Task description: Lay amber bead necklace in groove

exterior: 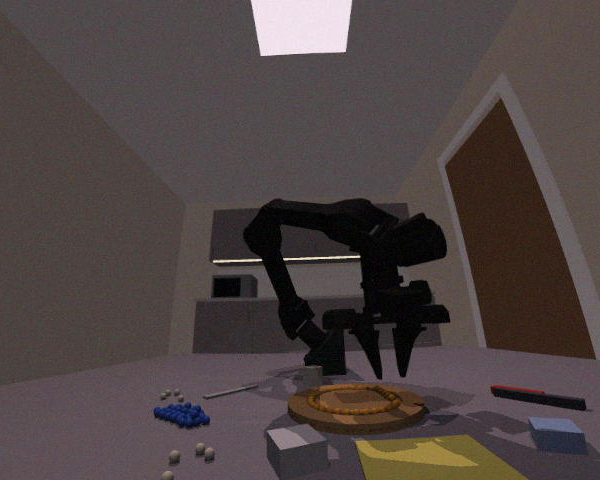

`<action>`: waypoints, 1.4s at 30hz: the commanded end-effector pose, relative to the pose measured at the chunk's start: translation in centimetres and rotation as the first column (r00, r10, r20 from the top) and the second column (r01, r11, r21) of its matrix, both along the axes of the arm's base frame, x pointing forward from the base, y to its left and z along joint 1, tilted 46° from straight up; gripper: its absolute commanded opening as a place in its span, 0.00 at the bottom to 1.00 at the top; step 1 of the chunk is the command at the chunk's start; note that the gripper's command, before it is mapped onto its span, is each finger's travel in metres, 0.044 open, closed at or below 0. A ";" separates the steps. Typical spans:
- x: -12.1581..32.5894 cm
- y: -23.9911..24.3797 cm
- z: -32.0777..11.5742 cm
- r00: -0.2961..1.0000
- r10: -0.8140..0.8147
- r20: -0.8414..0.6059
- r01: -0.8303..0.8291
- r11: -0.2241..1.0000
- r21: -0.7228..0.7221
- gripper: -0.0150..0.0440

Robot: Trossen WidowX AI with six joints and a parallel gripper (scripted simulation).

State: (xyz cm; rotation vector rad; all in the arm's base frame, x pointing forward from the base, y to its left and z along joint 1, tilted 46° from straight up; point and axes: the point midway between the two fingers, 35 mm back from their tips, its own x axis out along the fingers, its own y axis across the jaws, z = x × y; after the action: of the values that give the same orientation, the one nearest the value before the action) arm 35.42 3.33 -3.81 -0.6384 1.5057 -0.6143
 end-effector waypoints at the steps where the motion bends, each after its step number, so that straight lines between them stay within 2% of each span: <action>1: 0.0 0.1 0.0 1.000 0.002 0.002 -0.002 1.000 0.000 0.46; 27: -0.3 -2.3 -2.1 1.000 0.006 -0.011 -0.006 1.000 -0.004 0.46; 32: -0.1 -2.1 -2.0 1.000 0.000 -0.004 0.000 1.000 0.000 0.25; 42: -0.1 -2.1 -2.0 1.000 0.000 -0.004 0.000 1.000 0.000 0.25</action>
State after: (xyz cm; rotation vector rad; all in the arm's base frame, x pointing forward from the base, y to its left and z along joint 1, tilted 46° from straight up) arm 35.27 1.24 -5.80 -0.6401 1.5097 -0.6132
